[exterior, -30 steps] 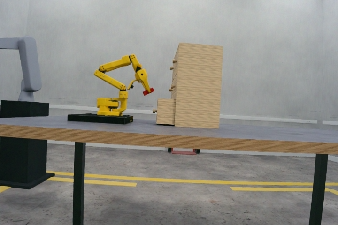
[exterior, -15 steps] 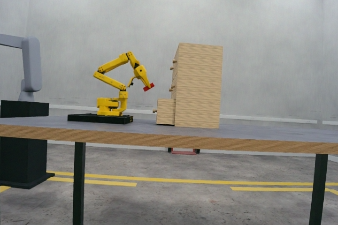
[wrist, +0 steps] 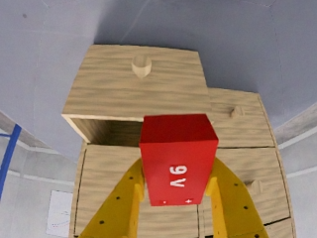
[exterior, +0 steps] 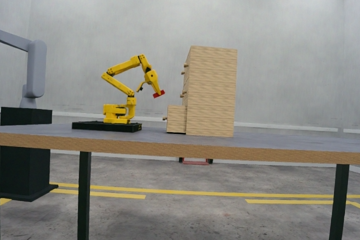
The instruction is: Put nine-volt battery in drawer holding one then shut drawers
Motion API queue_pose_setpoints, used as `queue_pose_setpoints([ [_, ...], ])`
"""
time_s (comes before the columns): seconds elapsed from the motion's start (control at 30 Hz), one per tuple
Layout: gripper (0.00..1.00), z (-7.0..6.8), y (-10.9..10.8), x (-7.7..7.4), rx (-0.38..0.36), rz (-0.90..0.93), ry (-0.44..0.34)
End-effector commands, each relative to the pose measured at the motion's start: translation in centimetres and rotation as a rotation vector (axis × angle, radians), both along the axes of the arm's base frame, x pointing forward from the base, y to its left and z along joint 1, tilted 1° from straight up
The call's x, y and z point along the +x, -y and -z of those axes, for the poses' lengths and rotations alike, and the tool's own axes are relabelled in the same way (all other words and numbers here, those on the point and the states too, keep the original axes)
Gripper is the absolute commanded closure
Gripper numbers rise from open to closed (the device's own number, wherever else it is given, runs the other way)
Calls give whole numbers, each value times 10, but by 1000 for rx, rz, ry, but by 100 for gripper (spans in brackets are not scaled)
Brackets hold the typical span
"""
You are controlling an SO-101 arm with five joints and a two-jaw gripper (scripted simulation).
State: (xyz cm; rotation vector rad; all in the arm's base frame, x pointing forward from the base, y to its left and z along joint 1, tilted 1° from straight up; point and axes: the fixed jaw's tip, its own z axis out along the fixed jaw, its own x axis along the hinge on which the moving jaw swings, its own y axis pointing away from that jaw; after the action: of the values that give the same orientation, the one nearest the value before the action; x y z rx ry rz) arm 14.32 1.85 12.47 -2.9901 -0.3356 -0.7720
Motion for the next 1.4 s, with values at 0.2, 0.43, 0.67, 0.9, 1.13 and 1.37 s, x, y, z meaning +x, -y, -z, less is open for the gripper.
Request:
queue_pose_setpoints([
  [0.2,100,1,-2,2,7,-4,7],
  [0.43,100,2,-2,2,7,-5,7],
  [0.67,100,2,-2,2,7,-5,7],
  [0.9,100,2,-2,2,7,-5,6],
  [1.13,100,3,-3,2,7,-6,6],
  [1.37,100,3,-3,2,7,-10,6],
])
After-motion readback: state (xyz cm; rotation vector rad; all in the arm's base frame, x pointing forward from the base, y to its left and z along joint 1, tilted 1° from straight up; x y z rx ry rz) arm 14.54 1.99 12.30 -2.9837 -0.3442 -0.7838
